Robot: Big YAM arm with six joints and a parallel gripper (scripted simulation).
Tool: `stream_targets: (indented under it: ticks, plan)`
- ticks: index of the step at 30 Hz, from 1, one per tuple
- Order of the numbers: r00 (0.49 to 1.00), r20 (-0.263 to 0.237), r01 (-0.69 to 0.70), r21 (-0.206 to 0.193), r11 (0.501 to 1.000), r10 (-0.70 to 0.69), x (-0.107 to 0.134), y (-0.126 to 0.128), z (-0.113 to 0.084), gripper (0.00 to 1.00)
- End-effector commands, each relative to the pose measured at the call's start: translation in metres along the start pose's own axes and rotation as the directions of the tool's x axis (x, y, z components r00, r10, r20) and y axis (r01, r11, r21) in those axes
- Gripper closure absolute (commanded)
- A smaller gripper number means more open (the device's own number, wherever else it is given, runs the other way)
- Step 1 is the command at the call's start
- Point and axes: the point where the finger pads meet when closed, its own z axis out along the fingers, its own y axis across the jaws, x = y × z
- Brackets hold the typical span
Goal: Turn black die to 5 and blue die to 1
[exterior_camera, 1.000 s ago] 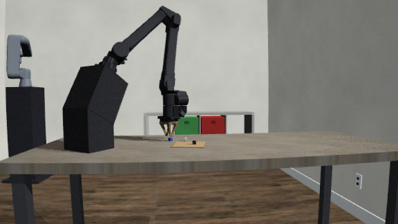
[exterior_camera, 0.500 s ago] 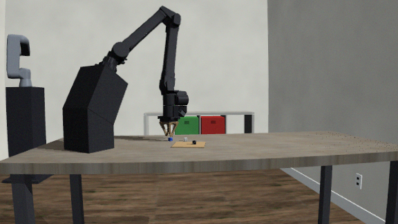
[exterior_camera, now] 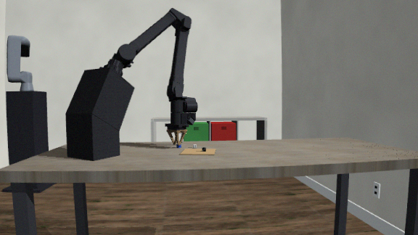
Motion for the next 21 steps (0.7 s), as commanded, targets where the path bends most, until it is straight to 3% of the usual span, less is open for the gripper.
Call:
stream_targets:
  ticks: [1,3,4,6,21]
  plan:
    - [1.0,0.016,0.007,0.001,1.0,-0.007,-0.007,0.003,0.005,0.69]
    - [1.0,0.016,0.007,0.001,1.0,-0.007,-0.007,0.003,0.005,0.69]
    - [0.999,0.044,0.02,0.008,1.0,-0.02,-0.02,0.002,0.0,0.69]
    - [1.0,0.016,0.007,0.001,1.0,-0.007,-0.007,0.003,0.009,0.69]
    - [1.0,0.022,0.01,0.003,1.0,-0.01,-0.01,0.002,0.009,0.69]
